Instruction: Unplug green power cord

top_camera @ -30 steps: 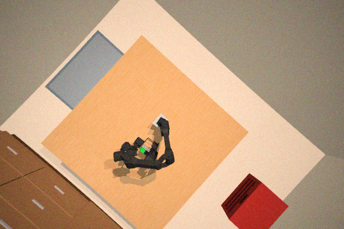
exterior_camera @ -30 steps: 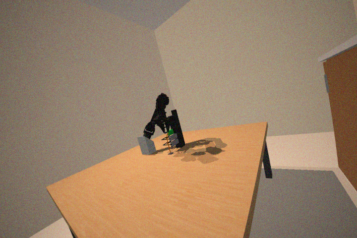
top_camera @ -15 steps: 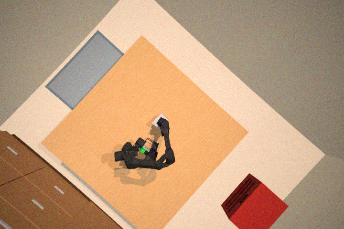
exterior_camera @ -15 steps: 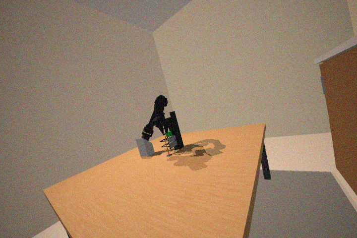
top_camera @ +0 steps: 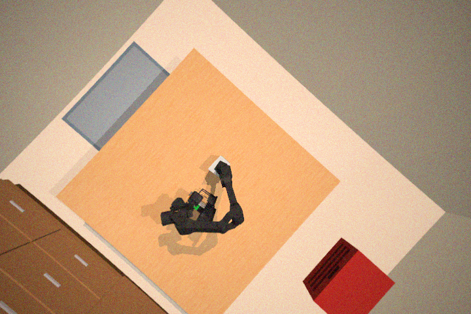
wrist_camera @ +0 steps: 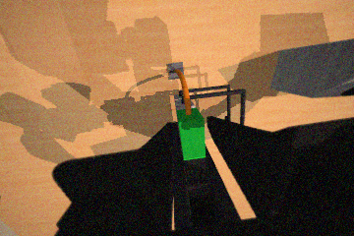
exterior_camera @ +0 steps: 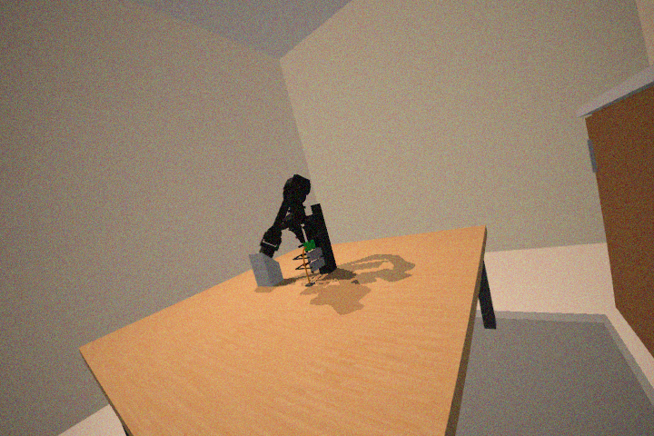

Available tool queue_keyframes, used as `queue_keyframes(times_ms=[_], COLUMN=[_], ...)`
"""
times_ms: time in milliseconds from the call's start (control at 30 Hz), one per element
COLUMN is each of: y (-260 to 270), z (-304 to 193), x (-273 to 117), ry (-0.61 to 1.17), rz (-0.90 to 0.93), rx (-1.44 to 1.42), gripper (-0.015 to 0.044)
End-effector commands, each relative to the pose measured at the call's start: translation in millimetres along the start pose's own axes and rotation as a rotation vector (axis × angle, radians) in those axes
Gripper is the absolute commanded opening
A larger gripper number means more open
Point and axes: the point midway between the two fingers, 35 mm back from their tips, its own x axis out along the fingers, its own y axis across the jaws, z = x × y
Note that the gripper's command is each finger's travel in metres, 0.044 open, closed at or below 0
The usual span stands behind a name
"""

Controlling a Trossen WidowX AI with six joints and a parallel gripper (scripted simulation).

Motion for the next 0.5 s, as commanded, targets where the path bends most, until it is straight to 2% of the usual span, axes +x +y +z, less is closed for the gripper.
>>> queue_keyframes(times_ms=[0, 467], y=[-2, -2], z=[-7, -10], x=[1, 12], ry=[0.007, 0.008], rz=[0.0, 0.0], rx=[0.007, 0.007], gripper=[0.016, 0.016])
